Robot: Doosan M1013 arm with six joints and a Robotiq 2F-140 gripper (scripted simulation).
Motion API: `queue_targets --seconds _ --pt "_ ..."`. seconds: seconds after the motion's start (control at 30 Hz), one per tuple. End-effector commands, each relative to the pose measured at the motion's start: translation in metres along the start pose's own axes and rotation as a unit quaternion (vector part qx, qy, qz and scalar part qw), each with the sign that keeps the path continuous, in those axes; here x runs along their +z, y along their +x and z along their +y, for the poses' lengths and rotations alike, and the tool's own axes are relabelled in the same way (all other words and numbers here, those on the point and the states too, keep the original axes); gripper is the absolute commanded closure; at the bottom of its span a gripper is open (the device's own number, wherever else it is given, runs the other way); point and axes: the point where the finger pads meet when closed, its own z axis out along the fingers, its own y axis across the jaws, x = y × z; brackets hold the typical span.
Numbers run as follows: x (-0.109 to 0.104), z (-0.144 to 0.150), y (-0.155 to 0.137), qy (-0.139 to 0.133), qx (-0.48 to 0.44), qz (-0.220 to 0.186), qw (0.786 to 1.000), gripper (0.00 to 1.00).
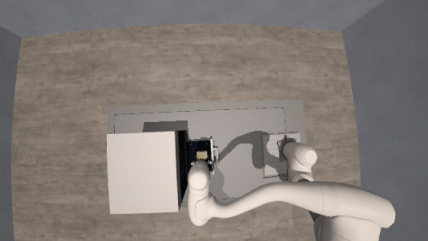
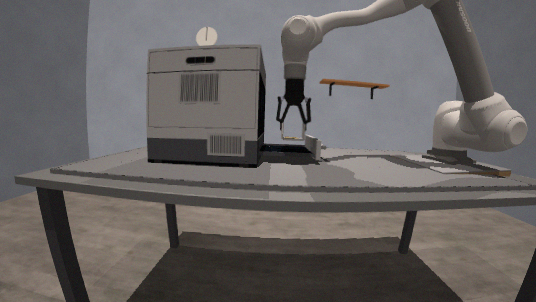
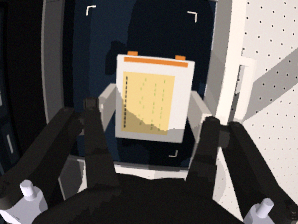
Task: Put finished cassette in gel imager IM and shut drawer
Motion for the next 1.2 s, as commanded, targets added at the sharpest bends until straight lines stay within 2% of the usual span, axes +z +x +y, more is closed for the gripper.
queue_targets --seconds 0.0,0.7,1.17 --pt "0.000 0.000 0.000 0.000 0.000 0.000 1.000 0.90" --pt "0.022 -0.014 0.000 0.000 0.000 0.000 1.000 0.90" --pt "0.022 -0.014 0.000 0.000 0.000 0.000 1.000 0.90"
